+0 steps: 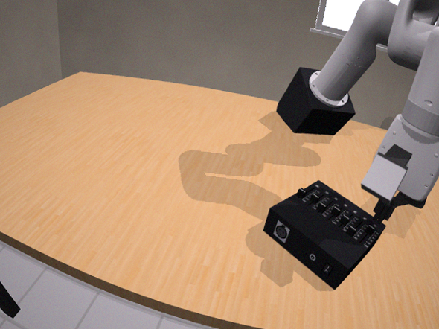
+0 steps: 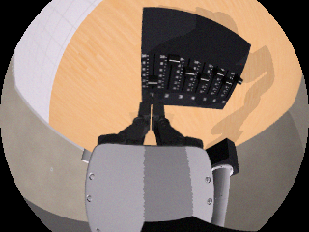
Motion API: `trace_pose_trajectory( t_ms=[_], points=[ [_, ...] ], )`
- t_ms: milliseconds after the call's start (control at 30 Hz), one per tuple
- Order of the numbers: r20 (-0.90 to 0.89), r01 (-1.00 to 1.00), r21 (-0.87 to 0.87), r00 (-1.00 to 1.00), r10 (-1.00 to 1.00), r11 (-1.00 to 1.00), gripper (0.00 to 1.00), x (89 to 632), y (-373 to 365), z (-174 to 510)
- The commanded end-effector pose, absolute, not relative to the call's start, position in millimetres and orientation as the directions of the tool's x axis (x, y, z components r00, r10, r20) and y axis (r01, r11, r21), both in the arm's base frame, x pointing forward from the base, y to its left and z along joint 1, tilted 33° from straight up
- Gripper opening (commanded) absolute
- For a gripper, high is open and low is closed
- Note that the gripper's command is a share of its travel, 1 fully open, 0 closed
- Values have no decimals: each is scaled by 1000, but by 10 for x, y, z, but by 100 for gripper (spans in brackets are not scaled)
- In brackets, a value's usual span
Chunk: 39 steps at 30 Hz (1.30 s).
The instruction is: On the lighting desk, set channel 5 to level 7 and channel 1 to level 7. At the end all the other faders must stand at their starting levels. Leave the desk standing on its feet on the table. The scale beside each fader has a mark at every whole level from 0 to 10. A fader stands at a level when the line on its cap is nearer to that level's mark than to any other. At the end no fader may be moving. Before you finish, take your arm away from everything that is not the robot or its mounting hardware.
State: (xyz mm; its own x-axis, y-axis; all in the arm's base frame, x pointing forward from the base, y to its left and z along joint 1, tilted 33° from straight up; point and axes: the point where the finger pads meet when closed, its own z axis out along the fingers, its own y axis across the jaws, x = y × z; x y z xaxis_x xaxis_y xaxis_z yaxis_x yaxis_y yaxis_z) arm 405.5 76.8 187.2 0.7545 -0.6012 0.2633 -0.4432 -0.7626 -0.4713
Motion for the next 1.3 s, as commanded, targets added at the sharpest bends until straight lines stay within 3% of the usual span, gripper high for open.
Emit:
trace_pose_trajectory(
  t_ms=[0,1267],
  points=[
    [265,-442,-473,753,-602,-762,0,4065,769,1880],
    [265,-442,-473,753,-602,-762,0,4121,795,1785]
  ],
)
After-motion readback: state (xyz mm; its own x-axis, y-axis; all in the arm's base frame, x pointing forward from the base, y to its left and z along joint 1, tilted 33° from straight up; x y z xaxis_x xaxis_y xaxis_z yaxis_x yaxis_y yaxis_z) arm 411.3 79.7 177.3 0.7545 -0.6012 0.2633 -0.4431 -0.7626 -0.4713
